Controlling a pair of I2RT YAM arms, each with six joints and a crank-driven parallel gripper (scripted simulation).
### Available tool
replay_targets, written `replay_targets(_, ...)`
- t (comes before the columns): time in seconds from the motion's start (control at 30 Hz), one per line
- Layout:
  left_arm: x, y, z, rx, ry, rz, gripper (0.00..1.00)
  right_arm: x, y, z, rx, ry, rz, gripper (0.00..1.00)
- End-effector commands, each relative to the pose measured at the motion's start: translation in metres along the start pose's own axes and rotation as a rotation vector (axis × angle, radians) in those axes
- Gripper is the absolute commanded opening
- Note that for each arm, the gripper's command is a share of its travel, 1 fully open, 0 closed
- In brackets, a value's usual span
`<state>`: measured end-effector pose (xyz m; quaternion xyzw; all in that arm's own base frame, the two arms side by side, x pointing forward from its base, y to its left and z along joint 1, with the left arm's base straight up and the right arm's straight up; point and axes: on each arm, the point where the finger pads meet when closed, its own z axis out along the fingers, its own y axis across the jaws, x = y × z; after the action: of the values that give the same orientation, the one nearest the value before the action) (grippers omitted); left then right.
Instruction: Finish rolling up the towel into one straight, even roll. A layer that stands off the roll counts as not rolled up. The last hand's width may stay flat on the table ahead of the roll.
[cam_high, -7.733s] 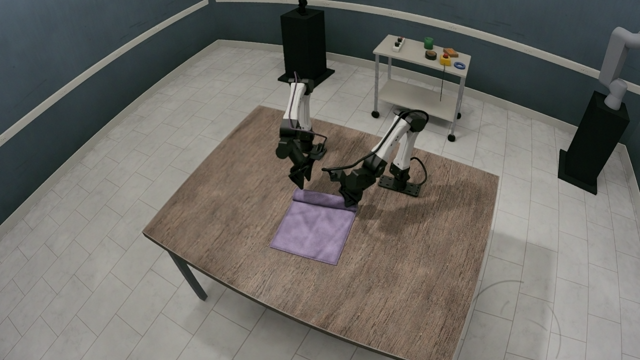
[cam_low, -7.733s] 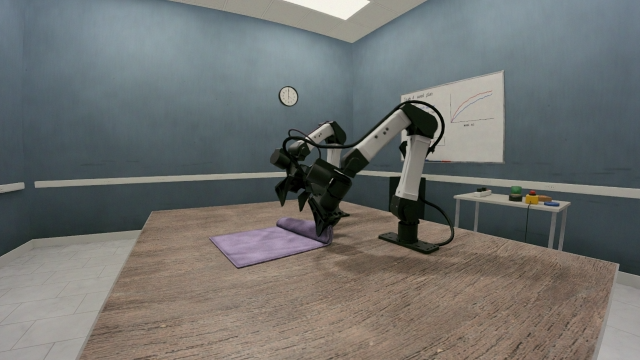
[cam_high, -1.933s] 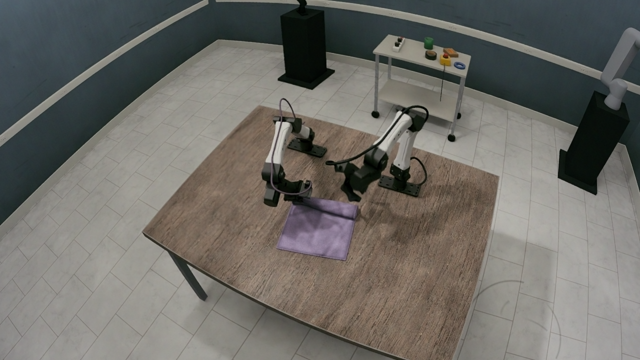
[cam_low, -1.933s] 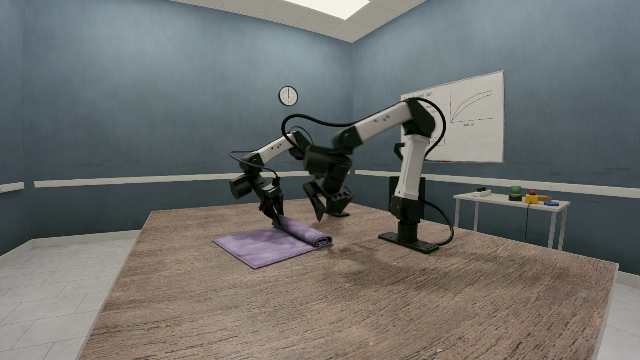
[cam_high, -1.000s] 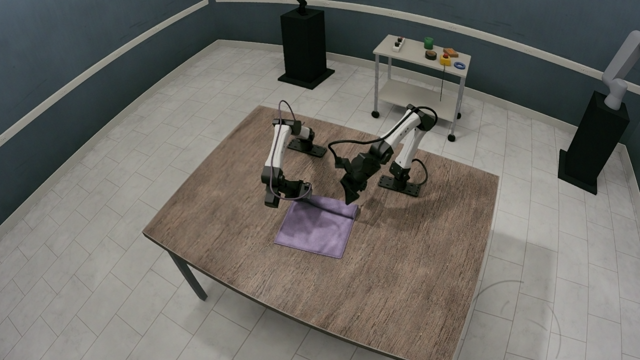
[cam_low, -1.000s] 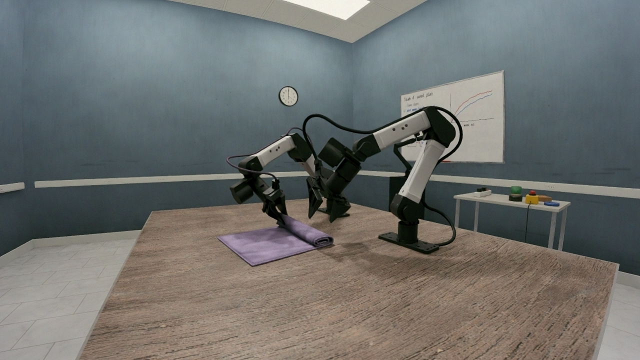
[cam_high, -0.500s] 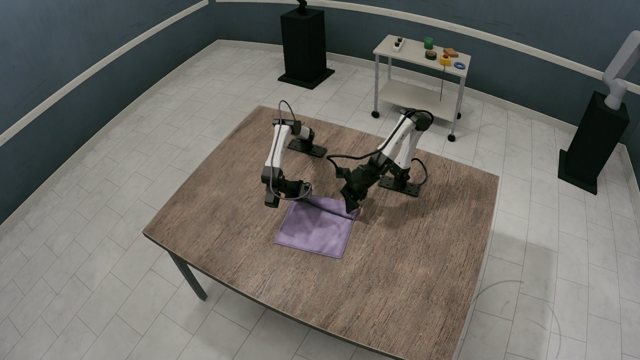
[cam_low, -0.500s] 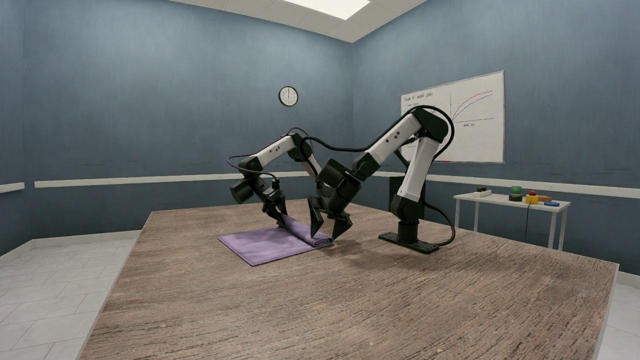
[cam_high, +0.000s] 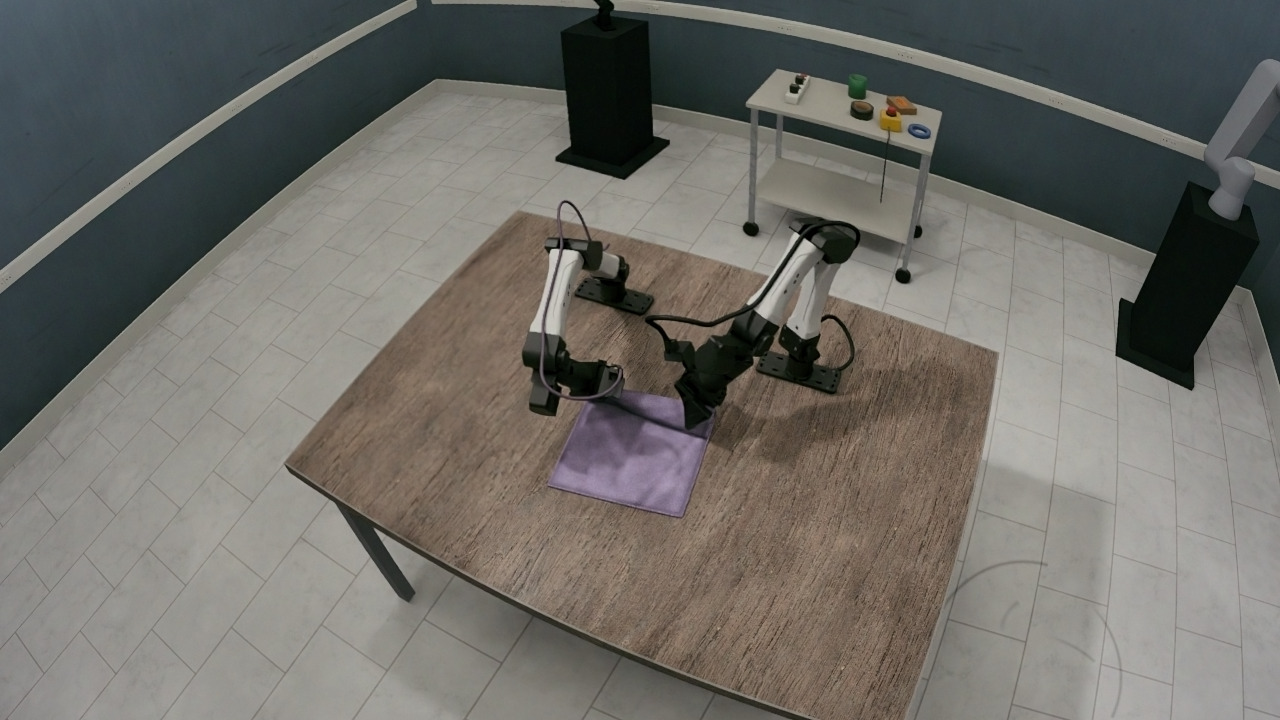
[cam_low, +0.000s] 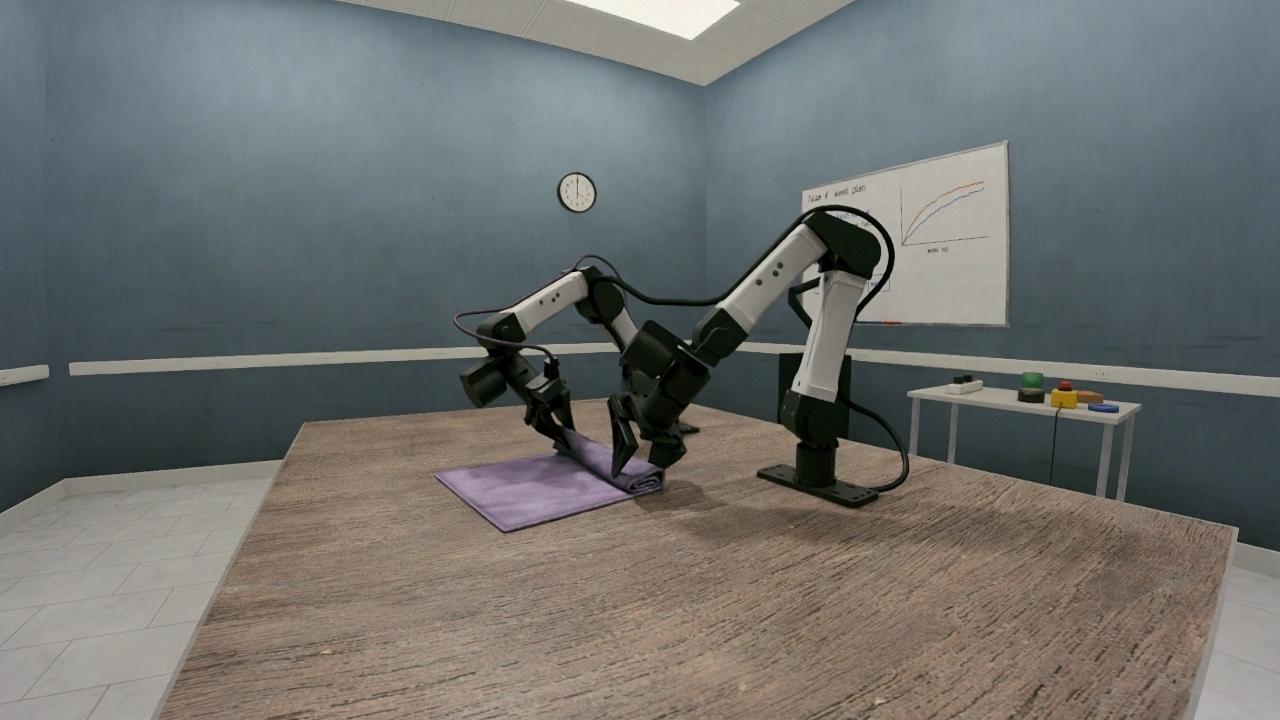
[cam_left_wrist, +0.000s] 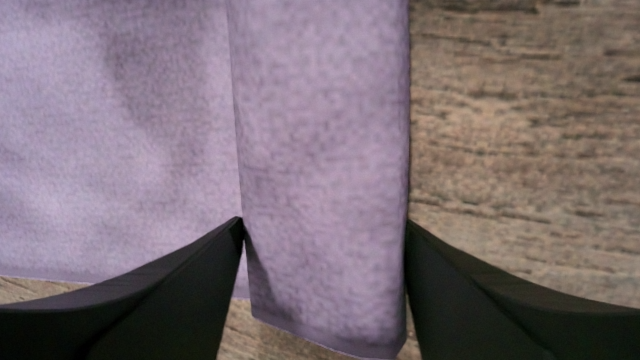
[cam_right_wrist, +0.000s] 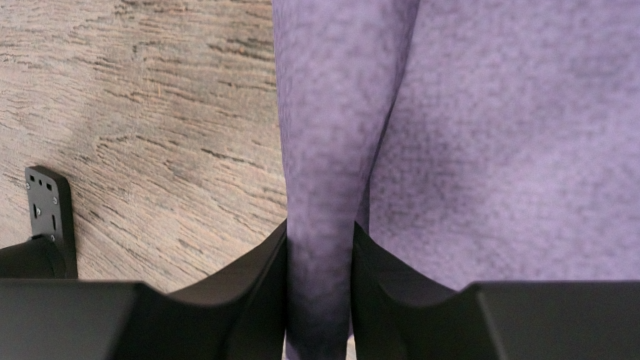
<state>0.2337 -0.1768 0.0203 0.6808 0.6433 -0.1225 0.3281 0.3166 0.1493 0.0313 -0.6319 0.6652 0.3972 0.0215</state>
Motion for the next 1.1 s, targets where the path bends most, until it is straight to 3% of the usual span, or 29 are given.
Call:
replay_targets(0.0,-0.0102,0.0198,-0.0005,-0.052,-0.031,0.025,0.68,0.0026,-0.0024,0.0032,-0.077,0.000,0.017,0.24)
replay_targets(0.3,-0.0102,0.0198,-0.0005,-0.052,-0.031,0.025,0.55,0.0026,-0.0024,0.0032,-0.077,0.000,0.017,0.24)
replay_targets(0.37,-0.0102,0.0198,-0.0005,-0.052,-0.031,0.025,0.47,0.0026,-0.0024,0.0032,-0.077,0.000,0.017,0.24)
replay_targets(0.8,-0.0102,0.0198,-0.0005,-0.052,-0.031,0.025,0.35,0.0026,-0.0024,0.0032,-0.077,0.000,0.017,0.24)
replay_targets(1.07,-0.0102,0.0198,-0.0005,-0.052,-0.031,0.025,0.33,0.0026,-0.0024,0.0032,-0.077,0.000,0.017,0.24)
